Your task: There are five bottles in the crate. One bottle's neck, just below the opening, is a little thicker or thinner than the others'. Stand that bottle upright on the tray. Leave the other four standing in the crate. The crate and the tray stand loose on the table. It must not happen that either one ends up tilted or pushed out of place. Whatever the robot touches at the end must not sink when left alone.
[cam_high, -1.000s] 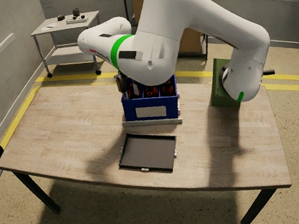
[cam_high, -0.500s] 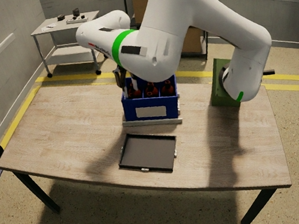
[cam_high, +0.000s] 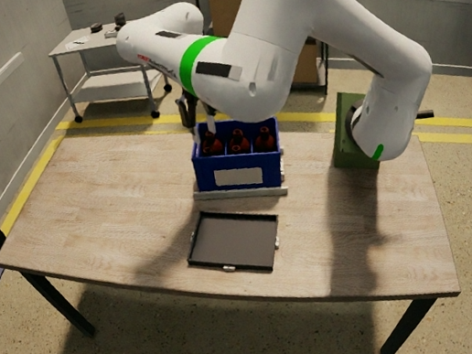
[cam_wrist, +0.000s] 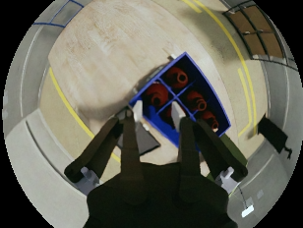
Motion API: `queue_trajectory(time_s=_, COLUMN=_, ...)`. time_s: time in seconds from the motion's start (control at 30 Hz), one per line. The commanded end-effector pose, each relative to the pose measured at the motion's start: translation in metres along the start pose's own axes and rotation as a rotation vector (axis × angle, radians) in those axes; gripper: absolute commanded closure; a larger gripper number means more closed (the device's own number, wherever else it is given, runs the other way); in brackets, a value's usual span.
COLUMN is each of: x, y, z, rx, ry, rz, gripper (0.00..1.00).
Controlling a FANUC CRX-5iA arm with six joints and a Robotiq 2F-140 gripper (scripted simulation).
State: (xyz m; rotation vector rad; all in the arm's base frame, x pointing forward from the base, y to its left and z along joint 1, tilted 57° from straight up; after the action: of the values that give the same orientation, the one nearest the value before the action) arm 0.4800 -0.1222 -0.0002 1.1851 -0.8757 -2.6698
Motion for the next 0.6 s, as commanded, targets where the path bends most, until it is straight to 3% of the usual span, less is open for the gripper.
queue_trajectory(time_s=0.0, x=0.0, y=0.0063, z=-0.0003, rx=0.001, ry=0.0, rz=0.0, gripper=0.56)
queue_trajectory(time_s=0.27, x=0.0, y=0.01, z=-0.0003, rx=0.002, ry=0.0, rz=0.0, gripper=0.56)
queue_trajectory(time_s=0.3, x=0.0, y=0.01, z=-0.0003, rx=0.002, ry=0.0, rz=0.0, gripper=0.9)
queue_trajectory(time_s=0.57, x=0.0, y=0.01, z=-0.0003, rx=0.002, ry=0.0, rz=0.0, gripper=0.9)
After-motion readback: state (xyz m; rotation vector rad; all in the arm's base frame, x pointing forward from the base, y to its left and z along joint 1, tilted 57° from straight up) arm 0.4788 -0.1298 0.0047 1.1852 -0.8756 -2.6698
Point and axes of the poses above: the point where the finger pads meet when closed, its own y axis back along the fingers, its own x axis across the jaws, z = x × y, the point moved 9 cm from there along y, back along the fingers, and after that the axes turned 3 degrees about -y, right-handed, at the moved point
